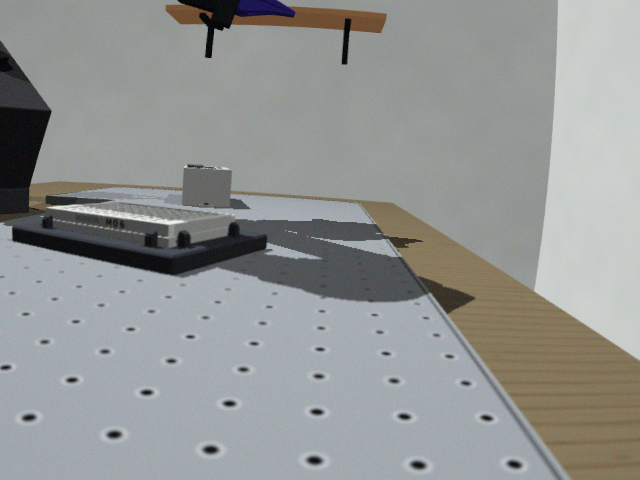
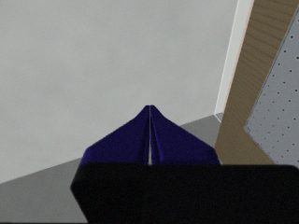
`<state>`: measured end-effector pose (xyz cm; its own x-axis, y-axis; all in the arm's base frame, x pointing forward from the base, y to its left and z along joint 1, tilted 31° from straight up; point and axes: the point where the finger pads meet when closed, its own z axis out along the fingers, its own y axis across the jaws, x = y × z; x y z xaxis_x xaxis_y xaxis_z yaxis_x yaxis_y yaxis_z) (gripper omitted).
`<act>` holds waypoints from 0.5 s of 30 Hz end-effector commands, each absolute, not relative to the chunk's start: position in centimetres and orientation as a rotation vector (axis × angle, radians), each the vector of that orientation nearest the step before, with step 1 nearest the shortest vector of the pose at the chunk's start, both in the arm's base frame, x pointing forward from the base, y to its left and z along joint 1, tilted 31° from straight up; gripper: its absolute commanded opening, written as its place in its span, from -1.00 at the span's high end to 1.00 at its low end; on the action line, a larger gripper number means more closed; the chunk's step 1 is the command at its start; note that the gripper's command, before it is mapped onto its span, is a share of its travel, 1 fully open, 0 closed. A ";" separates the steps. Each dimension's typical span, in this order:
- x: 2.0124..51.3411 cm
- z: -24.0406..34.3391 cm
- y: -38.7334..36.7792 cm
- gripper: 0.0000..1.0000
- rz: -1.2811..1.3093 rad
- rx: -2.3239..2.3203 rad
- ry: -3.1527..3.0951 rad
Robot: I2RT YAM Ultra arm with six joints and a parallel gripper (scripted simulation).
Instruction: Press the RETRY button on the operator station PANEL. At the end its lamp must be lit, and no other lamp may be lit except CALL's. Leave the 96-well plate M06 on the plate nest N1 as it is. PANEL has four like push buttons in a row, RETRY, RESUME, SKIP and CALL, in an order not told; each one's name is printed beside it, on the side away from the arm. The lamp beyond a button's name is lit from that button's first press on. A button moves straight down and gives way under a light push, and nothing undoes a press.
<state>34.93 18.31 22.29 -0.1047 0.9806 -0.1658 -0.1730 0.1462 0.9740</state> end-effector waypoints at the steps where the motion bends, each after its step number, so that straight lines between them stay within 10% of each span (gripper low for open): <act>1: 35.5 21.7 20.0 1.00 1.194 0.876 1.336; 15: 36.8 18.1 22.3 1.00 1.042 0.820 1.517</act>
